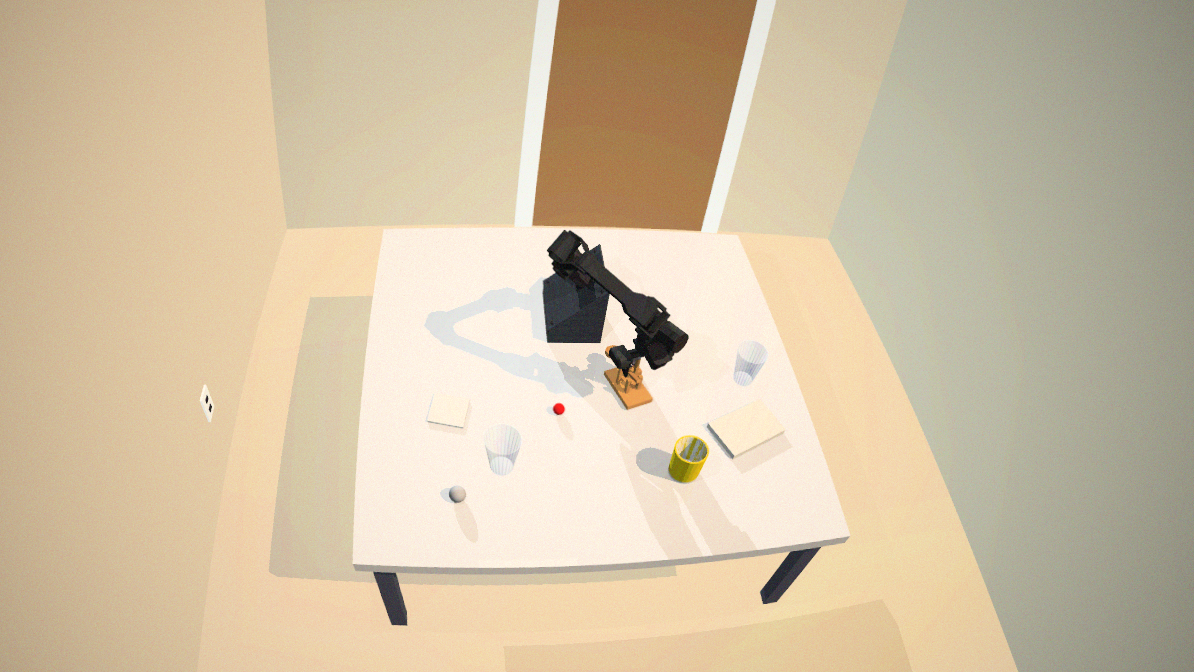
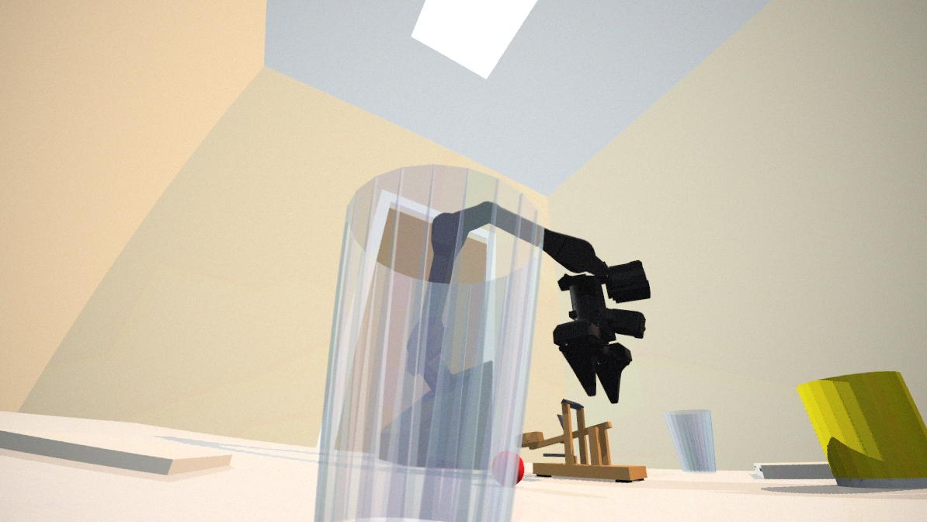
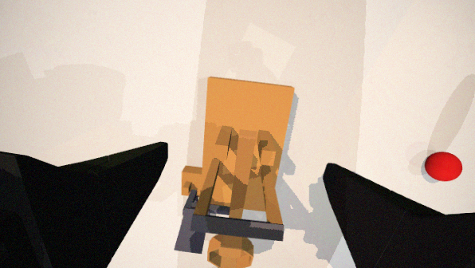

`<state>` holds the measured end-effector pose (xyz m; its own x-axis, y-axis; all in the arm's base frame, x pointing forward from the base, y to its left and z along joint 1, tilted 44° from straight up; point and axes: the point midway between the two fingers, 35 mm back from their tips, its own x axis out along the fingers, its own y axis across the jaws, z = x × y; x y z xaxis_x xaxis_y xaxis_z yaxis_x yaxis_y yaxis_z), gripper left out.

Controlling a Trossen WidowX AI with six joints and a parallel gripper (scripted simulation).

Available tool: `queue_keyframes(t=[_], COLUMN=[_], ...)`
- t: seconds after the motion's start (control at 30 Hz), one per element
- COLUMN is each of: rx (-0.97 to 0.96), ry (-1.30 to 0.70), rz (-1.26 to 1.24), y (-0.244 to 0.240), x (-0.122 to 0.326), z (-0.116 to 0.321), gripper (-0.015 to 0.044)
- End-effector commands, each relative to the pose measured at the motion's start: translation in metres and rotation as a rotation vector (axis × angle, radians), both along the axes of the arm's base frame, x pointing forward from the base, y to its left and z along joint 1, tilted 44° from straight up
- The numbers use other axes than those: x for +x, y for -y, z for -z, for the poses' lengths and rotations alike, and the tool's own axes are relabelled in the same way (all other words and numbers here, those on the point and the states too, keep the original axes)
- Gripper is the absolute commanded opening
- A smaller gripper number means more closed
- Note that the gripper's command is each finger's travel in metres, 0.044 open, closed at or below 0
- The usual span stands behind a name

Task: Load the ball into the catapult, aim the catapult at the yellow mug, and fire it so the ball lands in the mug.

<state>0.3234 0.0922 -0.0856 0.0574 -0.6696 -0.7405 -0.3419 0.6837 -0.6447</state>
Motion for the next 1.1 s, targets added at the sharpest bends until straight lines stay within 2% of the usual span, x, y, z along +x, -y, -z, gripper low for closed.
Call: queue_keyframes(t=[0.0,1.07], rx=[-0.016,-0.018], ry=[-0.021,-0.020], rz=[0.006,0.006], y=[0.018,0.049], x=[-0.005,-0.002], z=[0.015,0.048], gripper=[0.0440,0.0440])
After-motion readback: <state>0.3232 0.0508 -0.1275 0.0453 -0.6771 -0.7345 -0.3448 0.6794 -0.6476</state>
